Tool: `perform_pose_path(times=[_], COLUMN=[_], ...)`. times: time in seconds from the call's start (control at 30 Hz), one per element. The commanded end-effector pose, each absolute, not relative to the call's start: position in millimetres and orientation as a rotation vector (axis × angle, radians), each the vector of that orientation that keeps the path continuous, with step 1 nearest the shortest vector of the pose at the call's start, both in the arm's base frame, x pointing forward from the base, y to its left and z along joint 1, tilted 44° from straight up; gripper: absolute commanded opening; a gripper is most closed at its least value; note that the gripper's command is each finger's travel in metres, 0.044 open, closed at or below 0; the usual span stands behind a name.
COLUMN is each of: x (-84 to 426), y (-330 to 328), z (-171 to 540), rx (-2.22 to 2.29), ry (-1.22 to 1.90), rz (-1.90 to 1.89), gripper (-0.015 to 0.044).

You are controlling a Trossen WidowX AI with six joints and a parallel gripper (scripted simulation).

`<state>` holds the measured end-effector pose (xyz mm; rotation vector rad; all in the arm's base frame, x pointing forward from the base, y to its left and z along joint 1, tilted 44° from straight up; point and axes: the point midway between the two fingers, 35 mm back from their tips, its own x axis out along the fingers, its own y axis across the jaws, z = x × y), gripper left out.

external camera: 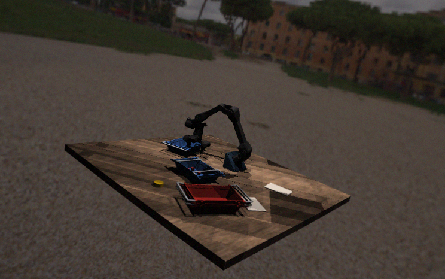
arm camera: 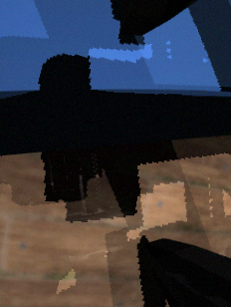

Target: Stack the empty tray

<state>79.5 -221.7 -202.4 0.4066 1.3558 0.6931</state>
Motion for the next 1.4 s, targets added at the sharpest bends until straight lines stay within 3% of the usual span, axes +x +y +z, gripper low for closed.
perform_pose_path(times=[0.0,0.5,1.37], x=[79.8,79.8,79.8], y=[-218.8,-218.8,-218.8], z=[-202.5,-202.5,-202.5], rx=[0.418,0.418,0.418], ry=[1.353,1.353,1.353], rz=[0.692,0.692,0.692], gripper=[0.044,0.022,0.0047])
